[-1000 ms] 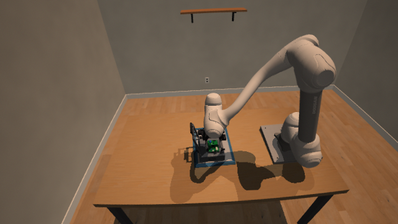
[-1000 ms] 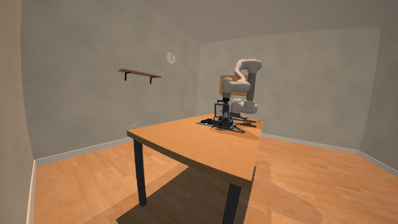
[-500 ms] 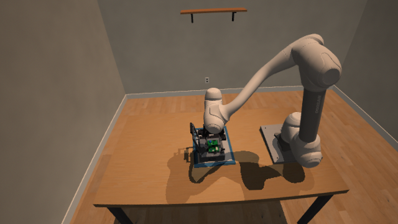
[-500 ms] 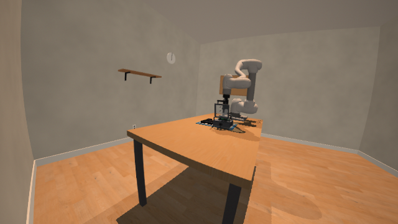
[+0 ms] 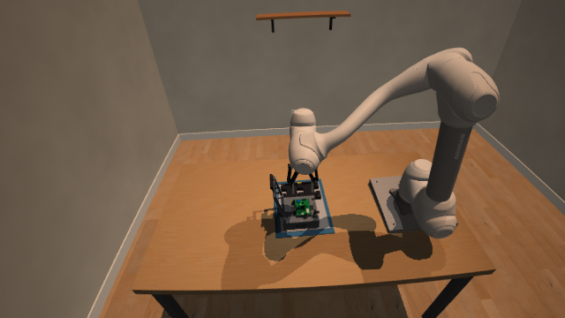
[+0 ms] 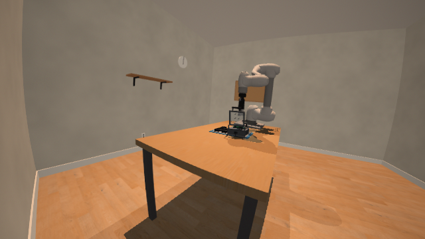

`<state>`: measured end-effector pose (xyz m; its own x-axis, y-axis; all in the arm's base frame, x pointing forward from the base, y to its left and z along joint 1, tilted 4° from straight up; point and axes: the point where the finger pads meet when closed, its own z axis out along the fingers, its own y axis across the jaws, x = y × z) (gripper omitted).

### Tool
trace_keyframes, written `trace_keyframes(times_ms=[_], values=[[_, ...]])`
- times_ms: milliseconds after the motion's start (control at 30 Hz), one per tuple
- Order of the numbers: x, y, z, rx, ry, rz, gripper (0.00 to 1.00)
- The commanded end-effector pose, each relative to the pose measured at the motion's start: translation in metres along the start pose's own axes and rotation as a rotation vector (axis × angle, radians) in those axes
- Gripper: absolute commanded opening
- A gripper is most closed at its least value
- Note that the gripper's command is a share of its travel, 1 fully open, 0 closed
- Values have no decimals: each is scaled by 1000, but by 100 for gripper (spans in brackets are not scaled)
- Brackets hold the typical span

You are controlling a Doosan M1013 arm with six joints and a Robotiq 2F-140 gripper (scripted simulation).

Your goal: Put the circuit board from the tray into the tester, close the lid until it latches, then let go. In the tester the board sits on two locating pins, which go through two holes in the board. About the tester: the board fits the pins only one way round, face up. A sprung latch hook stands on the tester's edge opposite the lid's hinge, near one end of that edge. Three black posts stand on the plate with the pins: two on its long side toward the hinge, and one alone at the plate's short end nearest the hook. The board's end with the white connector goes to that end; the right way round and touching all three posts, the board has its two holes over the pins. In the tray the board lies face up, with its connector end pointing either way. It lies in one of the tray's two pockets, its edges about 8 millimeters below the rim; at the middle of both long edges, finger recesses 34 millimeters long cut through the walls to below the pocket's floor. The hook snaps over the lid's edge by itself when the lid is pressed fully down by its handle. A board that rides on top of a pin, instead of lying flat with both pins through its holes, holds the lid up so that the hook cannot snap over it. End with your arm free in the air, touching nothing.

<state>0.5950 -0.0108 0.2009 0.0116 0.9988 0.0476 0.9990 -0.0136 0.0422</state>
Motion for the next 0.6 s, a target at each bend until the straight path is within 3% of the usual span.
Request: trace_keyframes(times_ms=[0,400,567], values=[[0,0,-13,1,0,0,58],[0,0,-78,1,0,0,58],[0,0,-90,1,0,0,58]])
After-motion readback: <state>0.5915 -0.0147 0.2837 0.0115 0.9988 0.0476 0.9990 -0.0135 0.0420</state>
